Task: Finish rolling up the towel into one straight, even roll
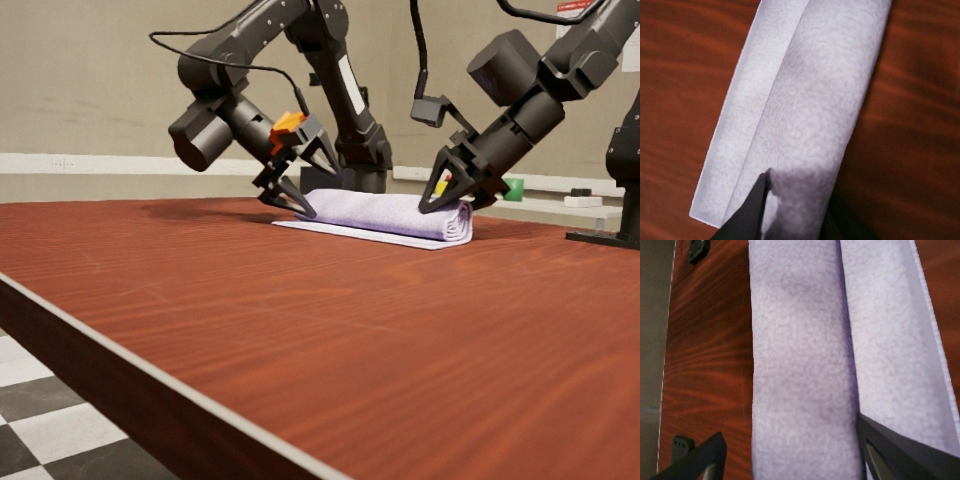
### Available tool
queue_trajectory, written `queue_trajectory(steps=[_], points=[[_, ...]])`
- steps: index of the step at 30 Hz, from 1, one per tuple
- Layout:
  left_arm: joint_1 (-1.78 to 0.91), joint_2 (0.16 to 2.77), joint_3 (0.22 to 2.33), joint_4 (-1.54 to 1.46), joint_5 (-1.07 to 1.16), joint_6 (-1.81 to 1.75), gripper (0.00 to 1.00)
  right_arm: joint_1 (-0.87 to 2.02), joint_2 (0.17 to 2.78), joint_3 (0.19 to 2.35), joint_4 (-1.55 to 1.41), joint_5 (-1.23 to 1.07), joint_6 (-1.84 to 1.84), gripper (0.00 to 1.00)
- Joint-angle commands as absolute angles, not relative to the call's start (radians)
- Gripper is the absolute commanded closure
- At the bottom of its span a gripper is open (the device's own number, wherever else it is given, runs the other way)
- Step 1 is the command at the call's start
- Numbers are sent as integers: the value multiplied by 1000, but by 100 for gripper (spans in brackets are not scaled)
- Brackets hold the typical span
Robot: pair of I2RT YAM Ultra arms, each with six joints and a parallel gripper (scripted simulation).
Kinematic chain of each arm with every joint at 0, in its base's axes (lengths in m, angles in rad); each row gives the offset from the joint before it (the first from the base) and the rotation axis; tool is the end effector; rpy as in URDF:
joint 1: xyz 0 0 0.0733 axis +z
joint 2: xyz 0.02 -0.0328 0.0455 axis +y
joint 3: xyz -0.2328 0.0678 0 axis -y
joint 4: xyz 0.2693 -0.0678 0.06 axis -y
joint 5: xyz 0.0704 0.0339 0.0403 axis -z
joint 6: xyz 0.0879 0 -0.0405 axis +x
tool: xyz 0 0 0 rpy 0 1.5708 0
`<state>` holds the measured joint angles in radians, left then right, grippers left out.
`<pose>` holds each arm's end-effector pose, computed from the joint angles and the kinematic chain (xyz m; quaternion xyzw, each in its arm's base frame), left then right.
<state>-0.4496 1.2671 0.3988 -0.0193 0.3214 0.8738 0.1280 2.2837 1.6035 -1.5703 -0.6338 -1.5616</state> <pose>0.2290 -0.1401 0.0548 0.6138 0.7009 -0.0778 0.3550 0.3209 0.0949 0.0625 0.6010 -0.6724 -0.4296 0.0458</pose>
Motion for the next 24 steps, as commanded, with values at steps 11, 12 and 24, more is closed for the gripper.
queue_trajectory(steps=[11, 12, 24], points=[[-441, 1281, 428, -12, 329, 878, 59, 70, 2208, 1655, -1571, -602, -1530, 15], [-441, 1281, 428, -12, 329, 878, 59, 61, 2197, 1661, -1571, -600, -1527, 15], [-437, 1284, 435, -22, 337, 877, 59, 24, 2162, 1700, -1571, -593, -1514, 15]])
